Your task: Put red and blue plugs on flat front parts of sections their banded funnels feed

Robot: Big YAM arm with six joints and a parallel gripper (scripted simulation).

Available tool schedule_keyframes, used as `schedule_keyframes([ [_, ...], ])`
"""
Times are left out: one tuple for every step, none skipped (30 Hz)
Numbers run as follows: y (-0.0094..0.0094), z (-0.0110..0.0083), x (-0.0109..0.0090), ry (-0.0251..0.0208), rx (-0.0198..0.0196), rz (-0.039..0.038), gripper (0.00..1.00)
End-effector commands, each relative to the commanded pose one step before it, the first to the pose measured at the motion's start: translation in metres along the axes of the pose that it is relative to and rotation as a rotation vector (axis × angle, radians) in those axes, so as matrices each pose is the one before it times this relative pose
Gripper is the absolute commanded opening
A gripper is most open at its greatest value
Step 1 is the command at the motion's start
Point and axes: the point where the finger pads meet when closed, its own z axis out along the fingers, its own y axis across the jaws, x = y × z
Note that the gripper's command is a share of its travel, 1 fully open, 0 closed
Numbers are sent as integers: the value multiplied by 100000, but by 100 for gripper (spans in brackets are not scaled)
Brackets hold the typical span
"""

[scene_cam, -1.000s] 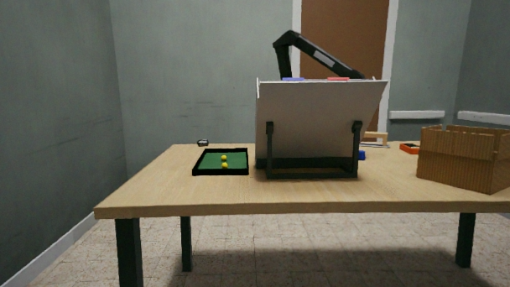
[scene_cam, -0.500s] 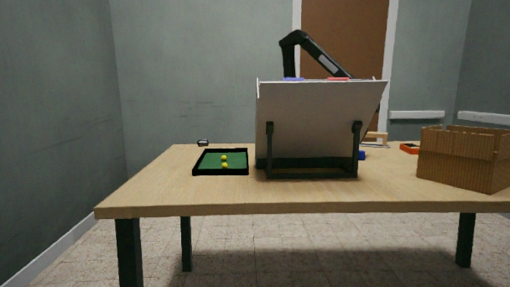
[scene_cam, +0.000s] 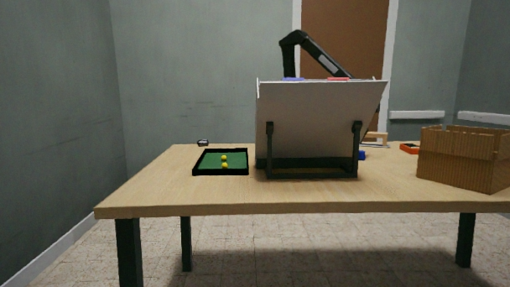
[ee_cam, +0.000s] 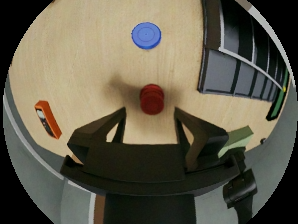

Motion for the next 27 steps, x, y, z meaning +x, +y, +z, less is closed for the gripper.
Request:
schedule_keyframes([
  [573, -187, 226, -1259, -2129, -377, 63],
  [0, 0, 0, 0, 0, 0, 63],
  [0, 0, 0, 0, 0, 0, 63],
  [0, 0, 0, 0, 0, 0, 63],
  [0, 0, 0, 0, 0, 0, 63],
  [0, 0, 0, 0, 0, 0, 63],
  [0, 0, 0, 0, 0, 0, 63],
  [0, 0, 0, 0, 0, 0, 63],
  [0, 0, 0, 0, 0, 0, 63],
  [0, 0, 0, 0, 0, 0, 63],
  [0, 0, 0, 0, 0, 0, 63],
  [-1, -2, 0, -6, -8, 1, 63],
  [-4, -11, 3, -33, -49, 5, 63],
  [-8, -24, 7, -74, -110, 12, 63],
  [-13, -37, 10, -115, -172, 18, 63],
  [-17, -47, 13, -148, -220, 15, 63],
  [-26, -31, 20, -127, -190, 4, 63],
  [-42, 22, 31, -33, -49, 11, 63],
  [-76, 140, 55, 187, 278, 7, 63],
  [-85, 189, 61, 289, 431, -13, 63],
  [-58, 134, 42, 208, 311, -21, 63],
  [-13, 20, 10, 22, 32, -14, 63],
  [0, 0, 0, 0, 0, 0, 63],
  [0, 0, 0, 0, 0, 0, 63],
  [-1, -2, 0, -6, -8, -18, 63],
  [0, 0, 0, 0, 0, -2, 63],
  [0, 0, 0, 0, 0, 0, 63],
])
